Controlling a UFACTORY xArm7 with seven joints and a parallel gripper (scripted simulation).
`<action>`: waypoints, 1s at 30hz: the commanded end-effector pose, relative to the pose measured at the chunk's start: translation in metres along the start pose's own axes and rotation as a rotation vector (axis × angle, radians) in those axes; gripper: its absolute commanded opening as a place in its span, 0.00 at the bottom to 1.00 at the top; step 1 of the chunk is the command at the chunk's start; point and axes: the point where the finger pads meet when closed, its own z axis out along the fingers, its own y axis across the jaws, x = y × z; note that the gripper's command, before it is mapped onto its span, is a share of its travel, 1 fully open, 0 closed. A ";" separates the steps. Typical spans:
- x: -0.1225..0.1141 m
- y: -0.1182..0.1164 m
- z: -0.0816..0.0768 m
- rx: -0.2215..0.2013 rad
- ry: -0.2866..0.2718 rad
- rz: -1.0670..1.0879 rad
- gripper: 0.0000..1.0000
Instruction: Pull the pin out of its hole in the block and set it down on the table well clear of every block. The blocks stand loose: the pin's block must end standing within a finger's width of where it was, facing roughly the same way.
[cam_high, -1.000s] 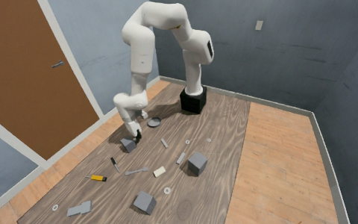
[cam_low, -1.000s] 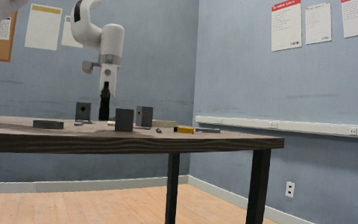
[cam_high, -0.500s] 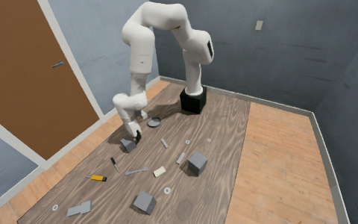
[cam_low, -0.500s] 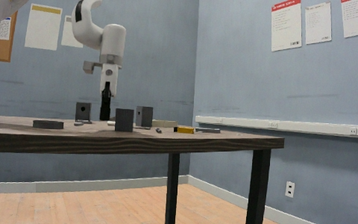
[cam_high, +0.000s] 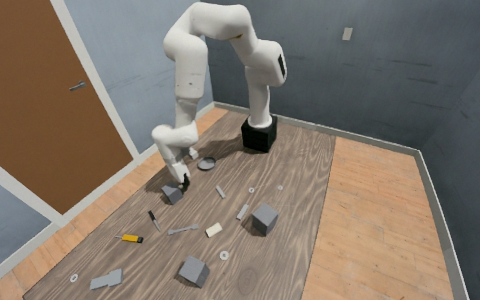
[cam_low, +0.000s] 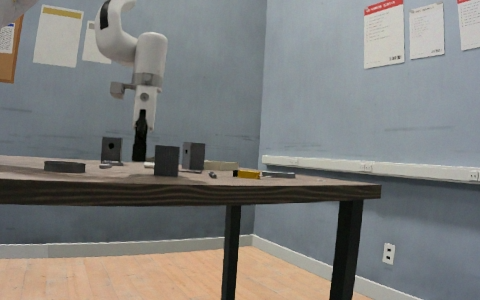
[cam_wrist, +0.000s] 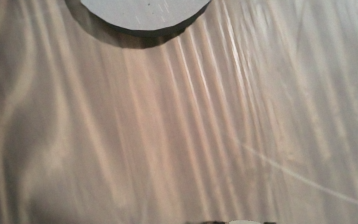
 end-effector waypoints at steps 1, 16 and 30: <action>-0.001 0.000 -0.001 0.001 -0.004 0.000 0.00; 0.009 -0.001 0.000 0.002 -0.003 0.002 0.00; 0.007 0.000 0.000 0.000 -0.004 0.000 0.00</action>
